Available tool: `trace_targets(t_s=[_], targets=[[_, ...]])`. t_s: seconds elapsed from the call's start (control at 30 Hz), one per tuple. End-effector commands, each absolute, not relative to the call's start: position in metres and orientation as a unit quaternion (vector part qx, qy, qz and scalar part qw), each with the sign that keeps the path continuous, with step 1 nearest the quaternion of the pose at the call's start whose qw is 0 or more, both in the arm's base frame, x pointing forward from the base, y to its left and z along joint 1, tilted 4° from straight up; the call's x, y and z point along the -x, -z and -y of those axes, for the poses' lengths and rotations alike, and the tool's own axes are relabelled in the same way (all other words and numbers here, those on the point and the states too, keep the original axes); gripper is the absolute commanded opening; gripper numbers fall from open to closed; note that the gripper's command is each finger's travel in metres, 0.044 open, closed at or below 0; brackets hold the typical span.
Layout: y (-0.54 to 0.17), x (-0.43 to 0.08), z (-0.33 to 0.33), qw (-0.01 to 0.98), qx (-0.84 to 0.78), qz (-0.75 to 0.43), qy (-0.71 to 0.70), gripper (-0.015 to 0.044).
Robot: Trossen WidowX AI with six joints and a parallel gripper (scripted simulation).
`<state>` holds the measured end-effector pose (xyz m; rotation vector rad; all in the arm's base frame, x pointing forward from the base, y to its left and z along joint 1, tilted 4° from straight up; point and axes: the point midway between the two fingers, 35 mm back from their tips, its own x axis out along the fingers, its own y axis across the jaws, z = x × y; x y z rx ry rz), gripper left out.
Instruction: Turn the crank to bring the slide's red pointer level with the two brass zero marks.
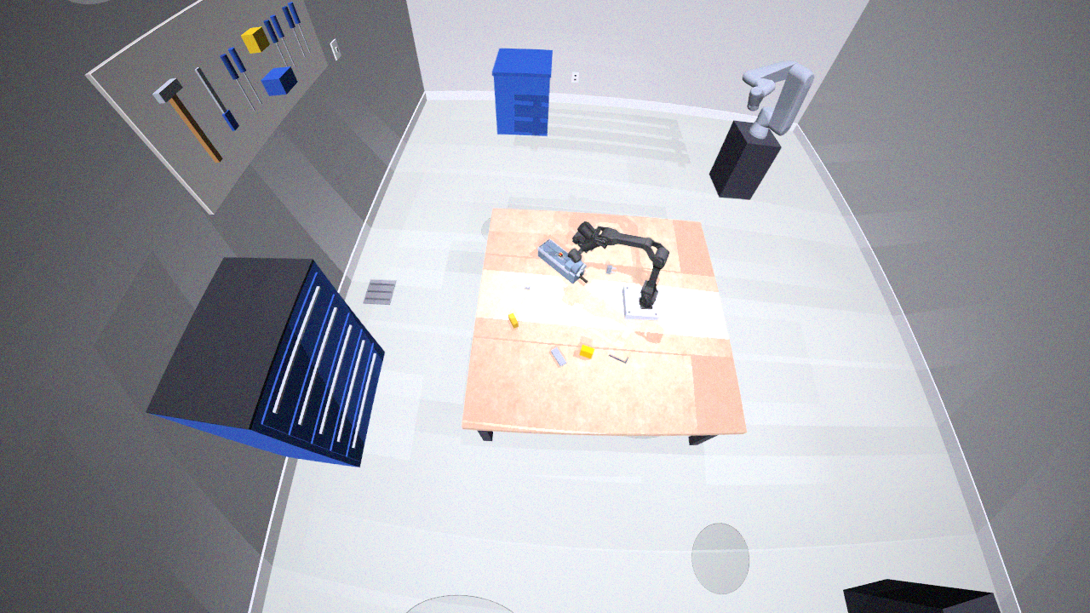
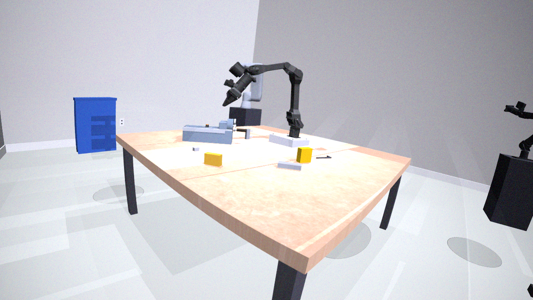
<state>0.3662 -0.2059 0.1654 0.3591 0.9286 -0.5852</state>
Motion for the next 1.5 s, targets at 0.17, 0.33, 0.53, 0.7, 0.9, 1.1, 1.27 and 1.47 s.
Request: trace_targets(t_s=[0.17,0.33,0.53,0.7,0.9,1.1,1.27,1.47], targets=[[-0.171,-0.346,0.158,0.839,-0.161,-0.408,0.322,0.0440],[-0.170,-0.329,0.134,0.841,-0.158,-0.385,0.346,0.0440],[-0.169,-0.320,0.123,0.843,-0.158,-0.371,0.357,0.0440],[-0.153,-0.322,0.123,0.843,-0.158,-0.371,0.357,0.0440],[-0.125,-0.323,0.123,0.843,-0.158,-0.371,0.357,0.0440],[-0.098,-0.321,0.121,0.843,-0.158,-0.371,0.357,0.0440],[-0.082,-0.318,0.120,0.843,-0.158,-0.371,0.357,0.0440],[-0.075,-0.318,0.120,0.843,-0.158,-0.371,0.357,0.0440]])
